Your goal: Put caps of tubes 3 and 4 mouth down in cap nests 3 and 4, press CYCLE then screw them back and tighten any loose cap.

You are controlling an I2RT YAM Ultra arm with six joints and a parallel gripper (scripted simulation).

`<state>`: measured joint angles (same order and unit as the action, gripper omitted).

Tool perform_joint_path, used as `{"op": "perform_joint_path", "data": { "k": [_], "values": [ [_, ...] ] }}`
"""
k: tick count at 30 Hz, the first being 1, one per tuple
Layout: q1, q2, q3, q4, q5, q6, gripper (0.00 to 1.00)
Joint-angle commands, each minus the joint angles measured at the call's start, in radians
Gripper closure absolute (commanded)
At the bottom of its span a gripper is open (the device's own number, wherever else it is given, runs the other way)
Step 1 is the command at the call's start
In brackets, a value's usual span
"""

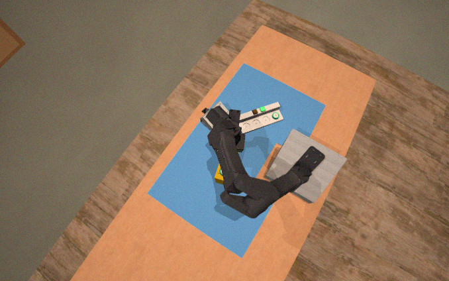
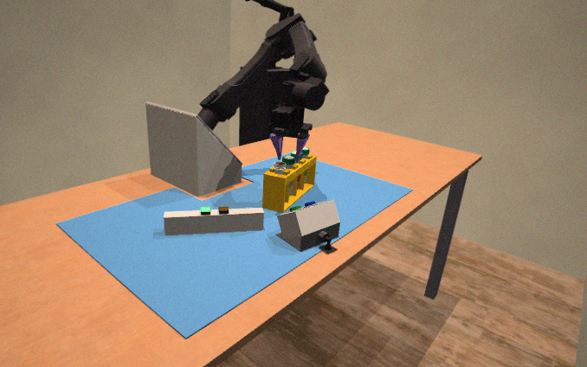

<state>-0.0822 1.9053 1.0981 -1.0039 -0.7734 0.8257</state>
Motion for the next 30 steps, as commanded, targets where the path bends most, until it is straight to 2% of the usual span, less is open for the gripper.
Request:
{"op": "perform_joint_path", "data": {
  "k": [1,11,15,19,20,21,22,23,29,30],
  "values": [
    [-0.038,-0.010,0.032,-0.048,0.009,-0.032,0.51],
    [-0.105,-0.011,0.119,-0.197,0.027,-0.120,0.51],
    [-0.107,-0.011,0.122,-0.201,0.028,-0.123,0.51],
    [-0.184,0.046,0.092,-0.181,0.055,-0.555,0.53],
    [-0.184,0.045,0.092,-0.180,0.055,-0.554,0.53],
    [-0.204,0.061,0.087,-0.175,0.062,-0.662,0.53],
    [-0.204,0.061,0.087,-0.175,0.062,-0.662,0.53],
    [-0.223,0.078,0.083,-0.170,0.070,-0.765,0.53],
    [-0.338,0.190,0.080,-0.138,0.120,-0.898,0.53],
    [-0.338,0.190,0.080,-0.138,0.120,-0.898,0.53]
  ]
}}
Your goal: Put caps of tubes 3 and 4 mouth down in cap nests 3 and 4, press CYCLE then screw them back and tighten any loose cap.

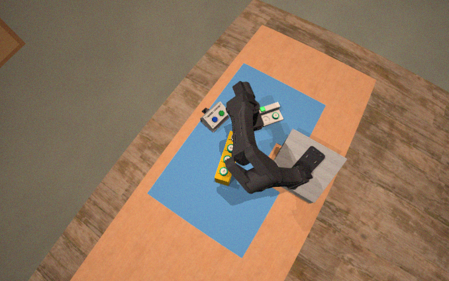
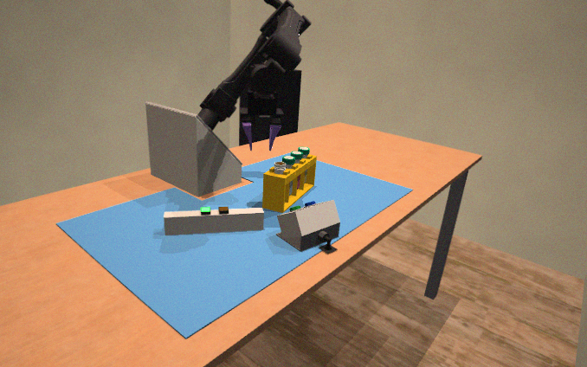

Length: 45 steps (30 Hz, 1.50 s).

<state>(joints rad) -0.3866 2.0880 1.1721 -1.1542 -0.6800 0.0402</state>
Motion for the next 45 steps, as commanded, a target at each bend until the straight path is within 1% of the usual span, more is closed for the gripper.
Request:
{"op": "perform_joint_path", "data": {
  "k": [1,8,12,16,18,23,27,28,37,45],
  "values": [
    [-0.034,0.007,0.006,0.012,0.027,-0.112,0.53],
    [-0.163,0.159,0.050,0.042,0.093,-0.248,0.53],
    [-0.232,0.252,0.098,0.051,0.131,-0.317,0.53],
    [-0.298,0.349,0.162,0.053,0.170,-0.378,0.53],
    [-0.298,0.349,0.162,0.053,0.170,-0.378,0.53],
    [-0.375,0.474,0.266,0.042,0.217,-0.447,0.53],
    [-0.432,0.577,0.370,0.022,0.254,-0.496,0.53],
    [-0.435,0.584,0.377,0.020,0.256,-0.499,0.53],
    [-0.435,0.584,0.377,0.020,0.256,-0.499,0.53],
    [-0.387,0.617,0.276,0.171,0.225,-0.458,0.53]
  ]
}}
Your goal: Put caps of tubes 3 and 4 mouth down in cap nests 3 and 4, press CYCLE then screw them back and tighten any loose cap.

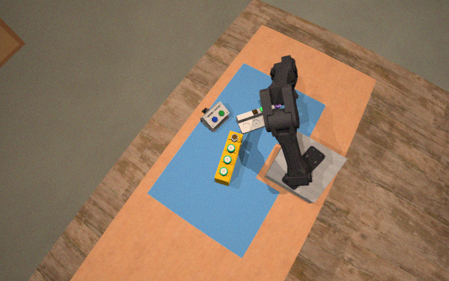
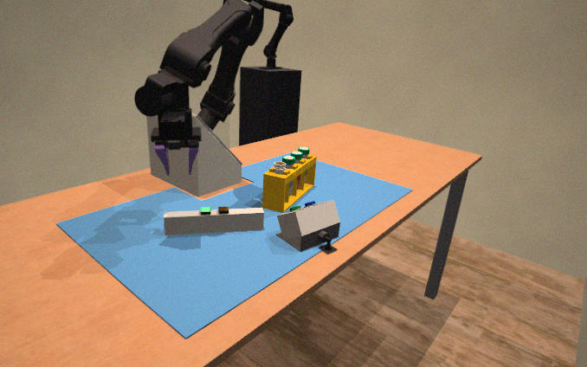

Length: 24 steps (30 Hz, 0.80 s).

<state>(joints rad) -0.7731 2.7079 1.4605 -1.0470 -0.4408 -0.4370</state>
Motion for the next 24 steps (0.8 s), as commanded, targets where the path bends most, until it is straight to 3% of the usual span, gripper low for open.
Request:
{"op": "perform_joint_path", "data": {
  "k": [1,20,24],
  "values": [
    [0.006,0.003,-0.023,0.082,-0.018,0.024,0.53],
    [0.132,0.134,-0.146,0.391,-0.094,0.139,0.53],
    [0.131,0.134,-0.146,0.391,-0.094,0.139,0.53]
  ]
}}
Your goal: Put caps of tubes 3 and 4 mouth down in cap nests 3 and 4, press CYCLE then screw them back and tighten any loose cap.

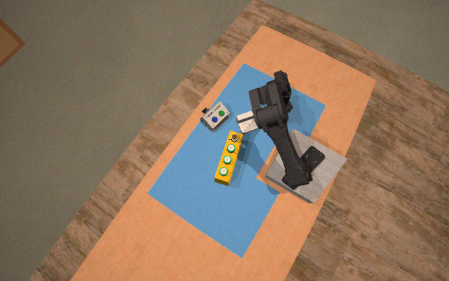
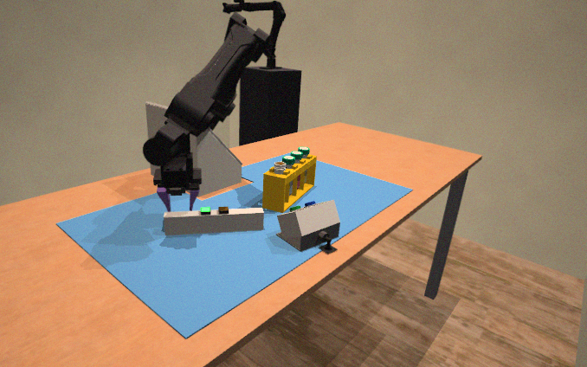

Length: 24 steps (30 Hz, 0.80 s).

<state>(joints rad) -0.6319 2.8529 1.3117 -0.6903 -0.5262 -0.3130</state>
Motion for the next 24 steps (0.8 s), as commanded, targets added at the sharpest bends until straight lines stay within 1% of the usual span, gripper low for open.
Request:
{"op": "perform_joint_path", "data": {
  "k": [1,24],
  "values": [
    [-0.010,-0.011,0.003,0.034,-0.009,0.015,0.53],
    [0.005,0.001,-0.012,0.067,-0.017,0.028,0.53]
  ]
}}
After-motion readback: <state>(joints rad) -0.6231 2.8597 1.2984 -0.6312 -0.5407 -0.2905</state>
